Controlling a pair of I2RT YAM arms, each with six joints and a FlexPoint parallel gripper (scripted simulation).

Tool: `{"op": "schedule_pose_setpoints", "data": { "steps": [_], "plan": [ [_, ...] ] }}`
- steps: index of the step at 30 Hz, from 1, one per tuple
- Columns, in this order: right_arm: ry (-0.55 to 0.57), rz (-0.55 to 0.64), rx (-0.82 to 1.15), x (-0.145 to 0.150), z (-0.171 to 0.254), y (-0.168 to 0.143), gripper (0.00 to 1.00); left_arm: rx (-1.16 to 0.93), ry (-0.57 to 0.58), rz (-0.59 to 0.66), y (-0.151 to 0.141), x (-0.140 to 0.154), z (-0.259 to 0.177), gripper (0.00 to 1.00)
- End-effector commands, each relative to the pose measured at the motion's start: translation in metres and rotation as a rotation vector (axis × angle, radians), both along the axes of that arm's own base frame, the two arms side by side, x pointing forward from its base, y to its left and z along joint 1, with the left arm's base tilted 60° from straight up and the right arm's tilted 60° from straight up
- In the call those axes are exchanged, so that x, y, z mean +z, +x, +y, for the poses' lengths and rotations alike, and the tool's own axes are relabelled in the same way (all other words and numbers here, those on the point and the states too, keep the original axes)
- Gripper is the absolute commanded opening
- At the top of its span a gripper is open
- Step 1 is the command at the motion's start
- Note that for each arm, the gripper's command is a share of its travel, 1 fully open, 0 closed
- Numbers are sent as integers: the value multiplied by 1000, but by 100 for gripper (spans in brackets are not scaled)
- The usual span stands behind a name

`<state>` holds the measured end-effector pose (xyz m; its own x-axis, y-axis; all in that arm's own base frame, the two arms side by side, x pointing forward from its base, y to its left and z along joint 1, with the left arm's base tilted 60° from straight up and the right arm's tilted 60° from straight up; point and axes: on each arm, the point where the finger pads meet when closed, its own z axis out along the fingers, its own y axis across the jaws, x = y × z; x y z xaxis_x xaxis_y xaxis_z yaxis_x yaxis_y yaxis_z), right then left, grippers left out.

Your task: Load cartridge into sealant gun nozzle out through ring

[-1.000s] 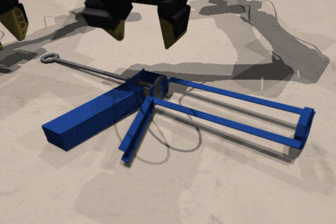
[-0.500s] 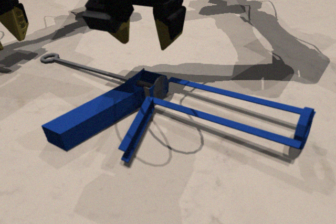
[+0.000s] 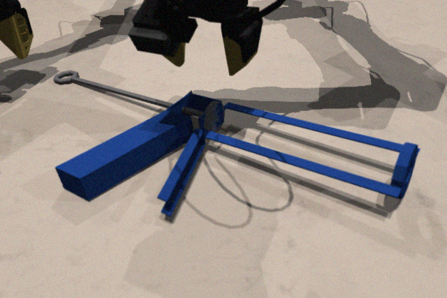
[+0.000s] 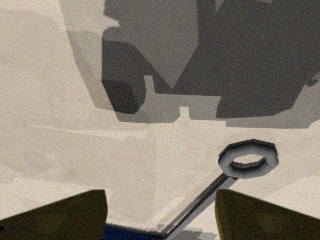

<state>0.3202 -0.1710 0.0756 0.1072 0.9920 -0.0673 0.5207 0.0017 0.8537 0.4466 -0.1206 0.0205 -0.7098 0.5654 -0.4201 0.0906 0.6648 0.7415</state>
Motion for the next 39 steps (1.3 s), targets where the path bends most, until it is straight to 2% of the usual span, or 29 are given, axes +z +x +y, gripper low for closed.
{"op": "schedule_pose_setpoints", "data": {
  "steps": [1,7,16,19,22,33,37,39],
  "plan": [
    [-89,-7,26,14,-2,4,52,7,-23,3,8,16,13,73],
    [-221,8,104,31,6,17,52,4,-51,51,11,27,37,73],
    [-331,-34,169,59,17,34,52,42,-85,14,21,54,66,73],
    [-340,-29,177,59,18,35,52,35,-84,23,19,53,66,73],
    [-388,-46,196,71,21,40,52,51,-90,33,16,54,80,73],
    [-553,-76,272,105,37,55,52,64,-130,13,21,85,114,73],
    [-559,-63,287,101,39,58,52,69,-133,14,20,87,119,73],
    [-597,-85,294,115,42,59,52,72,-140,6,21,94,125,73]
  ]
}}
